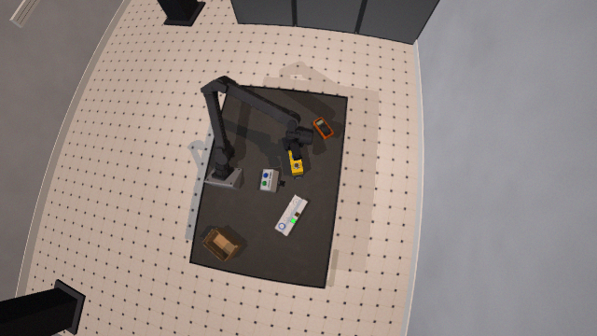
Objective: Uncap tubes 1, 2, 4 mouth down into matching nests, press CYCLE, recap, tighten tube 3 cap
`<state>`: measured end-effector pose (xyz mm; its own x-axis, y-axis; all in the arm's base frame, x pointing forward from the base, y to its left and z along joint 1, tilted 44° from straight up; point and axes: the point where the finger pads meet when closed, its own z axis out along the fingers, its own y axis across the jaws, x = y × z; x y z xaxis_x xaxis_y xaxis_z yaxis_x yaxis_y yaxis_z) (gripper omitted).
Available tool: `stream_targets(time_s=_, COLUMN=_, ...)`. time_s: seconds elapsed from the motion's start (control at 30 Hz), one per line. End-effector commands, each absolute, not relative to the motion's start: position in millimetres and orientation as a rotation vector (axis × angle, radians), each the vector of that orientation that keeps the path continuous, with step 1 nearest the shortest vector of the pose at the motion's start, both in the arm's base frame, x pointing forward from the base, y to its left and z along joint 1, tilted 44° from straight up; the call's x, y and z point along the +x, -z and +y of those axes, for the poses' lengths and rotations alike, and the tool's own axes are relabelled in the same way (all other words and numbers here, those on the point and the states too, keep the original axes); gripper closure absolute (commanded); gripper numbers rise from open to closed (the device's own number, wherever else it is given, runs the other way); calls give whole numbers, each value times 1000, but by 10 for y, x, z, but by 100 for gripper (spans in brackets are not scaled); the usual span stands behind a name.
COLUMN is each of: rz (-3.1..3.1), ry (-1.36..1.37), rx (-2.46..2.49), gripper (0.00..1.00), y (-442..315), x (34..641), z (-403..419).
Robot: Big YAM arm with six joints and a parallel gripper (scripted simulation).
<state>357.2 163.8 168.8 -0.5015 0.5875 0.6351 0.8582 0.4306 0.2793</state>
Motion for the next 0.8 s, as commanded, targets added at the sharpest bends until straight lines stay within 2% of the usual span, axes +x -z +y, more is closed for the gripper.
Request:
stream_targets(time_s=0.0, rz=-2439, ry=925, rx=-934, gripper=51, y=-1768, x=3624, z=1664)
stream_targets(time_s=0.27, rz=-2597, ry=1006, rx=-637, gripper=51, y=-1768, x=3624, z=1664)
stream_targets(time_s=0.77, rz=-2832, ry=1158, rx=287, gripper=51, y=-1717, x=3568, z=1725)
